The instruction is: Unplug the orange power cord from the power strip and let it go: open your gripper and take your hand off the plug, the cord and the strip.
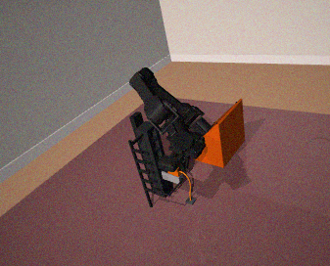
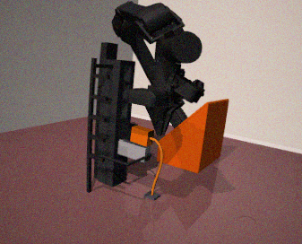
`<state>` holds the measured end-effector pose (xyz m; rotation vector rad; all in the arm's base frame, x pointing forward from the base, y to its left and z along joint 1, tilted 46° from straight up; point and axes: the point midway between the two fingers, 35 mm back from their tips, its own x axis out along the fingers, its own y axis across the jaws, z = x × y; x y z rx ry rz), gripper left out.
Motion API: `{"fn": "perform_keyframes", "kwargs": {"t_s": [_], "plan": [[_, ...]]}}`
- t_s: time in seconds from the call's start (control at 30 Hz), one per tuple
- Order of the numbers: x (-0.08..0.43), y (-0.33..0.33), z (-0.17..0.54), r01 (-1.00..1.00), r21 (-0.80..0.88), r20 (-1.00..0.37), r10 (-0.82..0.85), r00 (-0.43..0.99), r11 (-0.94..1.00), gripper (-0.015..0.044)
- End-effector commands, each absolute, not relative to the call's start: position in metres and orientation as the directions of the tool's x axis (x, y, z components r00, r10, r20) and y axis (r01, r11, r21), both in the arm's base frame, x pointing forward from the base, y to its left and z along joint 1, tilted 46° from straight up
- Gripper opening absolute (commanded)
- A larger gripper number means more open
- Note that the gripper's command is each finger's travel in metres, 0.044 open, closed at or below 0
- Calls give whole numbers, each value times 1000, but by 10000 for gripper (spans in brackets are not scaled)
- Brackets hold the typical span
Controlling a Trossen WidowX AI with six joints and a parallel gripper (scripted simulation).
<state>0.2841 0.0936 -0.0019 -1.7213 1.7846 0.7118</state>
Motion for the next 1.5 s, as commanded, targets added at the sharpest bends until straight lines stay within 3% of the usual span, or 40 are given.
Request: {"fn": "perform_keyframes", "kwargs": {"t_s": [0.0, 0.2, 1.47], "plan": [[284, 101, -7, -999, 0, -708, -706, -26, 36, 0], [283, 96, -3, -999, 0, -707, -707, -22, 32, 157], [282, 78, 25, -999, 0, -704, -709, -26, 36, 160]]}}
